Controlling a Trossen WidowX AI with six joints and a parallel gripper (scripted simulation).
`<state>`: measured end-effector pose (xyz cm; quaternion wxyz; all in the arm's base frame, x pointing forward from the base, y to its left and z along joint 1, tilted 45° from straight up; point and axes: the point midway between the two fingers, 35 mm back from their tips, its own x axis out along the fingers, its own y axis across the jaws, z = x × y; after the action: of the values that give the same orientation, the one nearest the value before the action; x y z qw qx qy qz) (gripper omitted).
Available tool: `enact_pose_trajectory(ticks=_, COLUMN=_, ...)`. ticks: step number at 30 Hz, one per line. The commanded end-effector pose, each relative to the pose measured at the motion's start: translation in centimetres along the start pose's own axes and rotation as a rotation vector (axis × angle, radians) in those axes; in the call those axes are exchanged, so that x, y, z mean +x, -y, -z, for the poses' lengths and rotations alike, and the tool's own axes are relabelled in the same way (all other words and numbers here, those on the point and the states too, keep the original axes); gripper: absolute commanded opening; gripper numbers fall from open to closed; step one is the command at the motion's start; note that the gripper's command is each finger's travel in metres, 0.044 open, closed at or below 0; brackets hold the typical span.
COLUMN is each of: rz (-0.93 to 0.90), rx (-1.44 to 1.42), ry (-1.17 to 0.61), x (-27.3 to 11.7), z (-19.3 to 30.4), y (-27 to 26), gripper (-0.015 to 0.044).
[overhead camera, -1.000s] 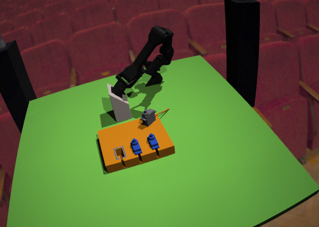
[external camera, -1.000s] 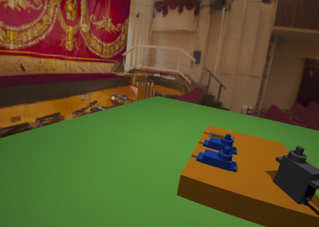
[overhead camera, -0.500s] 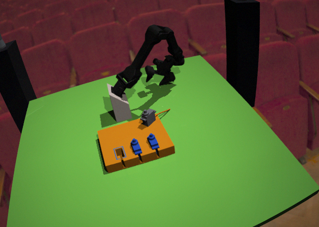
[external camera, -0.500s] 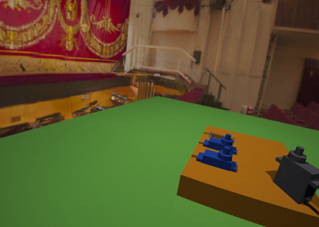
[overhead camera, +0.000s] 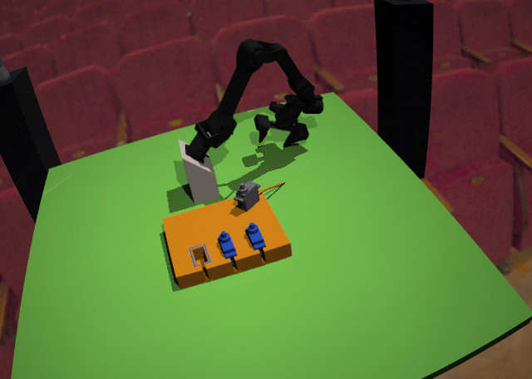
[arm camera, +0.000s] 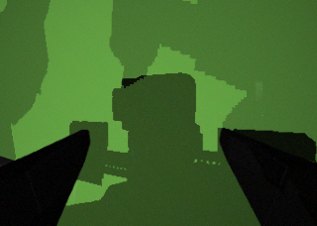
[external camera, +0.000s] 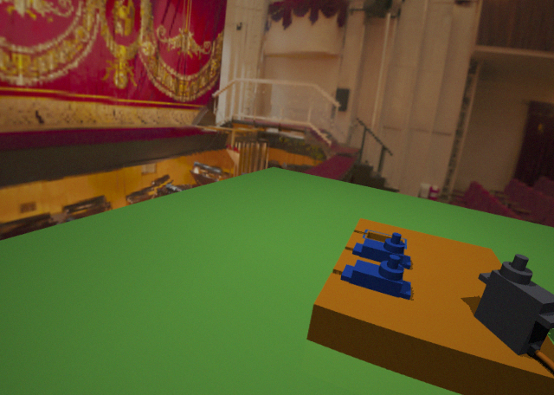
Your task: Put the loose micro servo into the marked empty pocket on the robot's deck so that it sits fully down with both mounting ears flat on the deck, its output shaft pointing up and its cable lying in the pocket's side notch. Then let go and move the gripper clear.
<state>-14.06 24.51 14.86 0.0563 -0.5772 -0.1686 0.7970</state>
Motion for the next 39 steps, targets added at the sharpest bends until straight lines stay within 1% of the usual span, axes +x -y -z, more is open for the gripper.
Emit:
enact_pose_trajectory(ticks=1, rz=0.036, rx=0.008, ry=0.013, x=-0.9, z=1.1, y=1.0, gripper=0.0440)
enact_pose_trajectory(ticks=10, rz=0.058, rx=0.063, ry=0.008, x=-1.6, z=2.4, y=1.4, gripper=0.0440)
enact_pose_trajectory(ticks=16, rz=0.112, rx=0.164, ry=-0.049, x=-3.0, z=6.9, y=1.8, gripper=0.0440)
enact_pose_trajectory(ticks=22, rz=0.108, rx=0.242, ry=-0.079, x=-3.7, z=10.6, y=1.0, gripper=0.0440)
enact_pose_trajectory(ticks=31, rz=0.111, rx=0.416, ry=-0.081, x=-5.6, z=18.5, y=-3.1, gripper=0.0440)
enact_pose_trajectory(ticks=39, rz=0.164, rx=0.558, ry=-0.054, x=-7.5, z=23.3, y=-8.3, gripper=0.0440)
